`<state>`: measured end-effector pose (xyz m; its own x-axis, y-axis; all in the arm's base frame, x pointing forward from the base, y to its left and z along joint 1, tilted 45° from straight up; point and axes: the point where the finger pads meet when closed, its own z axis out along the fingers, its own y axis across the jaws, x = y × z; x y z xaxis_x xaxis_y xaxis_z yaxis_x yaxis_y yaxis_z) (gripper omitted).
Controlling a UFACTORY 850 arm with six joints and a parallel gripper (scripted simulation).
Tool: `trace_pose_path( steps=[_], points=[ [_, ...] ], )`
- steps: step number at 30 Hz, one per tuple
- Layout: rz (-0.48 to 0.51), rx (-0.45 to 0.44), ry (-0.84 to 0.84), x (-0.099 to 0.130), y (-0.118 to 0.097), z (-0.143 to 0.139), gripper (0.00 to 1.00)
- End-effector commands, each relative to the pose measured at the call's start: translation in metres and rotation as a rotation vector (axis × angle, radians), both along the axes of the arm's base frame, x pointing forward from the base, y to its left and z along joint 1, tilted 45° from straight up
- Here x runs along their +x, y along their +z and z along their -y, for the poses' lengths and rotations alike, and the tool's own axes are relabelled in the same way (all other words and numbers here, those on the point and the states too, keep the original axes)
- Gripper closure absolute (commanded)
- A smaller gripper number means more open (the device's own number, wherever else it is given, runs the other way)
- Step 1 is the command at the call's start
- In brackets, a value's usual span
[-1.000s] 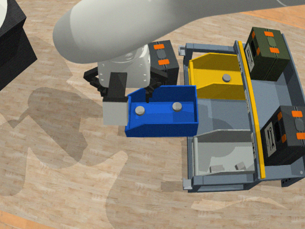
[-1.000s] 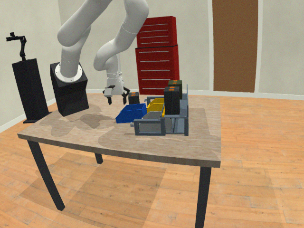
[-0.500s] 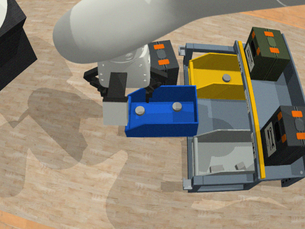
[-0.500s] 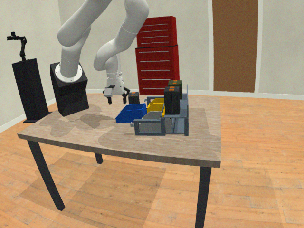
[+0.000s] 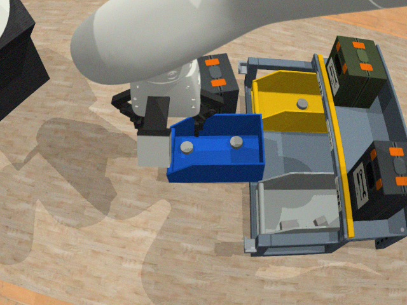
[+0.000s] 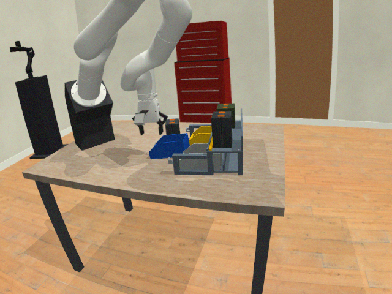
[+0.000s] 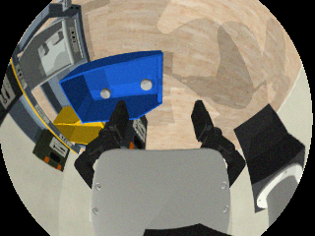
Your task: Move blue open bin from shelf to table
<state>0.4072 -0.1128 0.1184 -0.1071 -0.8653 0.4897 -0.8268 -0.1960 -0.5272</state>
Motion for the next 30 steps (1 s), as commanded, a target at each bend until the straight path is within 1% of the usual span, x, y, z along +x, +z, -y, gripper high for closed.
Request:
trace_pose_path(
  steps=[1, 2, 6, 18, 19, 23, 30],
  points=[
    [0.000, 0.023, 0.018, -0.0001, 0.0001, 0.0011, 0.00],
    [0.000, 0.005, 0.004, -0.0001, 0.0001, 0.0002, 0.00],
    [0.000, 0.023, 0.018, -0.0001, 0.0001, 0.0011, 0.00],
    [0.000, 0.023, 0.018, -0.0001, 0.0001, 0.0011, 0.00],
    [0.000, 0.005, 0.004, -0.0001, 0.0001, 0.0002, 0.00],
    [0.000, 0.023, 0.018, -0.0001, 0.0001, 0.0011, 0.00],
    [0.000, 0.023, 0.018, -0.0001, 0.0001, 0.0011, 0.00]
  ],
)
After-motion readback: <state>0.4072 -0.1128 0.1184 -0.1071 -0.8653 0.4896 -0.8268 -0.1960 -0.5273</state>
